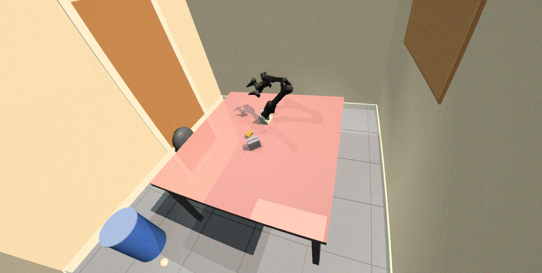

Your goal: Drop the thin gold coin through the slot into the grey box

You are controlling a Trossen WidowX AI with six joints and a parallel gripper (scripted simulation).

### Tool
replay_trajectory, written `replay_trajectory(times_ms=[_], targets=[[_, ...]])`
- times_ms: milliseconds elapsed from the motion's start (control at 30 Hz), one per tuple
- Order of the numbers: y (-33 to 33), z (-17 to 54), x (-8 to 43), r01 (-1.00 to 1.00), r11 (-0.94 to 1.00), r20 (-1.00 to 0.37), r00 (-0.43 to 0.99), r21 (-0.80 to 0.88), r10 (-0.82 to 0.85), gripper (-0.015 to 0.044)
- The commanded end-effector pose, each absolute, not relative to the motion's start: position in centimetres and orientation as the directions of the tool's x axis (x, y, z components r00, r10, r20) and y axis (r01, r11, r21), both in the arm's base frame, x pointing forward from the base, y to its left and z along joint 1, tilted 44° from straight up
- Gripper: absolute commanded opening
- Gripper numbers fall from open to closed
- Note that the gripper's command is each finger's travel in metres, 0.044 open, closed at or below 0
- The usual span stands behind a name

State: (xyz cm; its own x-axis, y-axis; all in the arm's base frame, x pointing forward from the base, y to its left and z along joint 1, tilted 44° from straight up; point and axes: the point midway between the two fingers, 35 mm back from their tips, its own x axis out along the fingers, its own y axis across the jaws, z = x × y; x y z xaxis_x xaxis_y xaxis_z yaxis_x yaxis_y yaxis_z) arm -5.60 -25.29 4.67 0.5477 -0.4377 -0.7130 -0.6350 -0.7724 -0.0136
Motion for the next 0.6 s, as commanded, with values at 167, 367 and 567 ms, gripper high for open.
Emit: replay_trajectory(times_ms=[167,367,567], targets=[[-25.7,4.1,-2.2,-0.418,-0.907,-0.739,0.596,0.049,-0.314,0.0242],[-25.5,3.7,2.5,-0.050,-0.989,-0.760,0.634,0.140,-0.140,0.0161],[-23.7,3.5,9.5,0.516,-0.807,-0.767,0.628,0.287,0.129,0.0161]])
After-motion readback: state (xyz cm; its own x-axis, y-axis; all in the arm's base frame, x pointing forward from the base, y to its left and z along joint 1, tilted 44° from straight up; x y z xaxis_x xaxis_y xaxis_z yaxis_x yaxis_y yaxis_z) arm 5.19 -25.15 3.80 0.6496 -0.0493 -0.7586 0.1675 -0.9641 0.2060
